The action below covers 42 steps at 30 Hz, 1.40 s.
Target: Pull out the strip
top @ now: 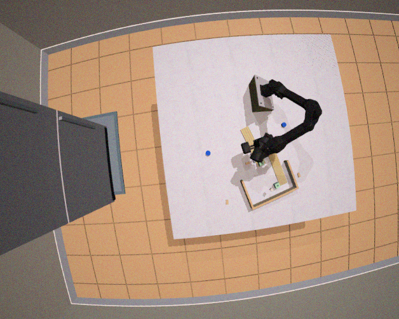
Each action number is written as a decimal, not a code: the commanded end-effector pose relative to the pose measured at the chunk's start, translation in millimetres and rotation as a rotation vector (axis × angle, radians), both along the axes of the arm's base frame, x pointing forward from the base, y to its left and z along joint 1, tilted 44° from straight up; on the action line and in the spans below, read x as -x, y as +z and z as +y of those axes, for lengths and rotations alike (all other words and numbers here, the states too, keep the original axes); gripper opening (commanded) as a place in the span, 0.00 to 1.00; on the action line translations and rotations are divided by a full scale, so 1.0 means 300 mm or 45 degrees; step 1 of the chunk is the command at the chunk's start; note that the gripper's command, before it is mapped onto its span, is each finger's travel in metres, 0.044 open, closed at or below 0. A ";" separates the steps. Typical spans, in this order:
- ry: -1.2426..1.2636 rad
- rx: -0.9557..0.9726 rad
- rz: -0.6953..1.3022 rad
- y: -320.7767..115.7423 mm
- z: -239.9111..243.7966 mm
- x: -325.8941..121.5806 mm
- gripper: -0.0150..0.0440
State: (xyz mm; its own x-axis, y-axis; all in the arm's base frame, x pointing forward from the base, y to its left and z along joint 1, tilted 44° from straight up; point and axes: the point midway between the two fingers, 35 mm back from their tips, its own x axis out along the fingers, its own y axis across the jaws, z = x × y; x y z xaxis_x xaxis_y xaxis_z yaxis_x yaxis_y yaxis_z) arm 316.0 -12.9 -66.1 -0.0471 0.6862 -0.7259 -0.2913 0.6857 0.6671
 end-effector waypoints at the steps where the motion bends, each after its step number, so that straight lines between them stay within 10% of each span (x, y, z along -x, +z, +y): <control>1: -0.004 -0.005 0.001 0.016 0.013 -0.046 1.00; 32: -0.003 -0.008 -0.005 0.141 0.108 -0.373 1.00; 42: -0.004 -0.008 -0.005 0.107 0.139 -0.374 0.68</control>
State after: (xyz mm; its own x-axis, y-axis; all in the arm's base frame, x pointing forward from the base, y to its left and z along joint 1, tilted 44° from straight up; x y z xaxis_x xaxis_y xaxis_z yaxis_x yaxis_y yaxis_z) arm 429.4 23.1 -29.0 -0.0361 0.6867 -0.7261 -0.2987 0.6859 0.6635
